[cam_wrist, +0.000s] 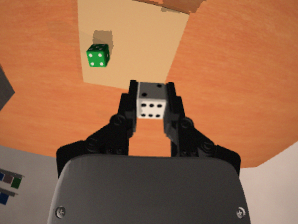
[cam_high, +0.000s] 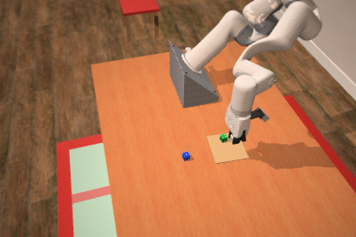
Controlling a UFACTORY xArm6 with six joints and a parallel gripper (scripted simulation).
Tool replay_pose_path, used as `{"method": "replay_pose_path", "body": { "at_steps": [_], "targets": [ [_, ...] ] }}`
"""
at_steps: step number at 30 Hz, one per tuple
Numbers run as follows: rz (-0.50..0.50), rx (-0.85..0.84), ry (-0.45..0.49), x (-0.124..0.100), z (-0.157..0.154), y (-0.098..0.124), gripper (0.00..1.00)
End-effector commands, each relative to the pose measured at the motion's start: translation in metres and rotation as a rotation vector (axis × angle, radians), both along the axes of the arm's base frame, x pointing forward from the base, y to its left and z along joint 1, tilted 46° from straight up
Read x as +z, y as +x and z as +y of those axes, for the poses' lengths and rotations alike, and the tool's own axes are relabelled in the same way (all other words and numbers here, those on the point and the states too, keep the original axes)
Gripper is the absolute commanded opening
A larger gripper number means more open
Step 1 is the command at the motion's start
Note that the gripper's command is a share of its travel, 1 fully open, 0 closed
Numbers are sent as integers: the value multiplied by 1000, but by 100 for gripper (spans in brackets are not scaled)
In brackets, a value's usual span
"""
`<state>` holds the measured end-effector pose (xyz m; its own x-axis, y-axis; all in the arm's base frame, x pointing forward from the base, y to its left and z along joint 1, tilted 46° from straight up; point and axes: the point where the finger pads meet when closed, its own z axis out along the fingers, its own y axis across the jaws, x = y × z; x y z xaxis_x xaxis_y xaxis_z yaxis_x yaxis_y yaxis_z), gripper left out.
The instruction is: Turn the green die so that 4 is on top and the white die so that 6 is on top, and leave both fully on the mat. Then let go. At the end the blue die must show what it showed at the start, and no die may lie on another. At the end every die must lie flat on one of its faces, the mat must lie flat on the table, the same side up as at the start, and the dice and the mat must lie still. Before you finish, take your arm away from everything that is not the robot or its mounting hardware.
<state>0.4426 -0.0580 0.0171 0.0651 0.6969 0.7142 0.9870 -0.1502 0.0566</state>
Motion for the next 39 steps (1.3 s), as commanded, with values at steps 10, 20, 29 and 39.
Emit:
{"method": "replay_pose_path", "body": {
  "at_steps": [10,20,29,39],
  "targets": [
    [-4,-2,-2,-38,37,10,21],
    [-4,-2,-2,-55,54,14,21],
    [-4,-2,-2,-57,56,14,21],
    [-4,-2,-2,-57,56,14,21]
  ]
}}
